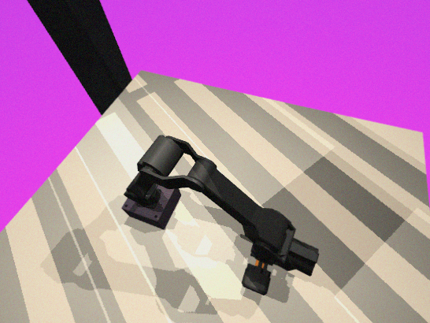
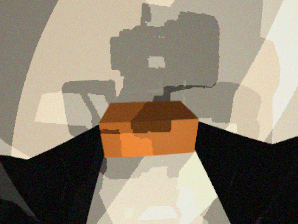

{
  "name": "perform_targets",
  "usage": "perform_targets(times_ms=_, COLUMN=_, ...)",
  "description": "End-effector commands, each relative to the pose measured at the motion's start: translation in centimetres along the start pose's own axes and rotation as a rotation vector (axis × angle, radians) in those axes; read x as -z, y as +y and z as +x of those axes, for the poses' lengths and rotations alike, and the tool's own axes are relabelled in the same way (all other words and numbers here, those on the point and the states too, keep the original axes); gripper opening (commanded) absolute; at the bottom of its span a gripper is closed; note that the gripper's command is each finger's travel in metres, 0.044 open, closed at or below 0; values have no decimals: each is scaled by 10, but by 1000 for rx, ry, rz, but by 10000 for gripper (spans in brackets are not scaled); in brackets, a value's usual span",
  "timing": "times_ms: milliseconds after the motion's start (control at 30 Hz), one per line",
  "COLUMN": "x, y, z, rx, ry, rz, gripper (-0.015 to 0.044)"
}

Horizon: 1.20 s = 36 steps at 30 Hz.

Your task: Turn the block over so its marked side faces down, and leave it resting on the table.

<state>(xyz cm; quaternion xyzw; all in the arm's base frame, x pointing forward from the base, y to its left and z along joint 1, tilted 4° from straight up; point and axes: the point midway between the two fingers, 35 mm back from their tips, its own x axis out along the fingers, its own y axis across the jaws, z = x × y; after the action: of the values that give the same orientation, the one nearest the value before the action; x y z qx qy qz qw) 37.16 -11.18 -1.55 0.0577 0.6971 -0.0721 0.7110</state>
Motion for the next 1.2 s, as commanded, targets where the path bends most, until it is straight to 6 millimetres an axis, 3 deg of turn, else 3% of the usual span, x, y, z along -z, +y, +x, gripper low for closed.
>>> perform_targets(times_ms=0, x=-1, y=0, z=3, rx=-4, ry=-56, rz=0, gripper=0)
perform_targets(times_ms=533, x=0, y=0, z=12, rx=-7, ry=-297, rz=2, gripper=0)
perform_targets(times_ms=1167, x=10, y=1, z=8, rx=-2, ry=-530, rz=-3, gripper=0)
